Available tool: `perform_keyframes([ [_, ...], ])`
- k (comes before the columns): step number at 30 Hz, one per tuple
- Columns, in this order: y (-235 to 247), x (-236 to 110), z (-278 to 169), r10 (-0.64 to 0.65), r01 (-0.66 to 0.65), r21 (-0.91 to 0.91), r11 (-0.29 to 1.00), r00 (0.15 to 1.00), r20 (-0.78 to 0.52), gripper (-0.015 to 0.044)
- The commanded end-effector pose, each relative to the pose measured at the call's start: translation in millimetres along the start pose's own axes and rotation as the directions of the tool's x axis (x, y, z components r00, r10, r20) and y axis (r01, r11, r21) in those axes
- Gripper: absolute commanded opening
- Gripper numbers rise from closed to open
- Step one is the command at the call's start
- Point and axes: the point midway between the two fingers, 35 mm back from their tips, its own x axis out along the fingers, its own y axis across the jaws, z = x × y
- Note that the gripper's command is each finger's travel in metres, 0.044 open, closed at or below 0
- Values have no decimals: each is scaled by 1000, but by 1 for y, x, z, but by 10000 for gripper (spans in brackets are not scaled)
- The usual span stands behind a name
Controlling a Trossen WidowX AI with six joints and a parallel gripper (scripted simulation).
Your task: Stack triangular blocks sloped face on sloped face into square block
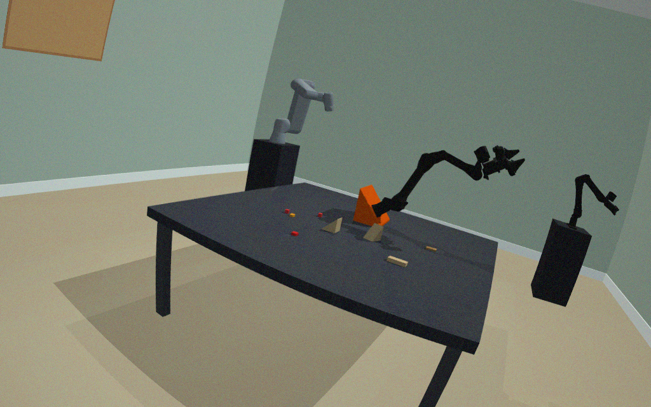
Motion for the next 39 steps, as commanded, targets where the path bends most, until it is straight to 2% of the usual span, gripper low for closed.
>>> perform_keyframes([
  [1,-40,-5,-36,-90,68,-189,980,989,-114,440],
  [9,-145,-36,-89,-338,104,-585,804,890,-306,440],
  [14,-197,-57,-88,-464,74,-749,658,823,-327,440],
  [20,-235,-78,-85,-557,33,-834,550,759,-337,440],
  [25,-304,-125,-77,-716,-79,-919,385,604,-351,440],
  [31,-368,-187,-53,-852,-226,-940,254,408,-328,440],
  [39,-435,-288,5,-964,-433,-882,187,94,-250,440],
])
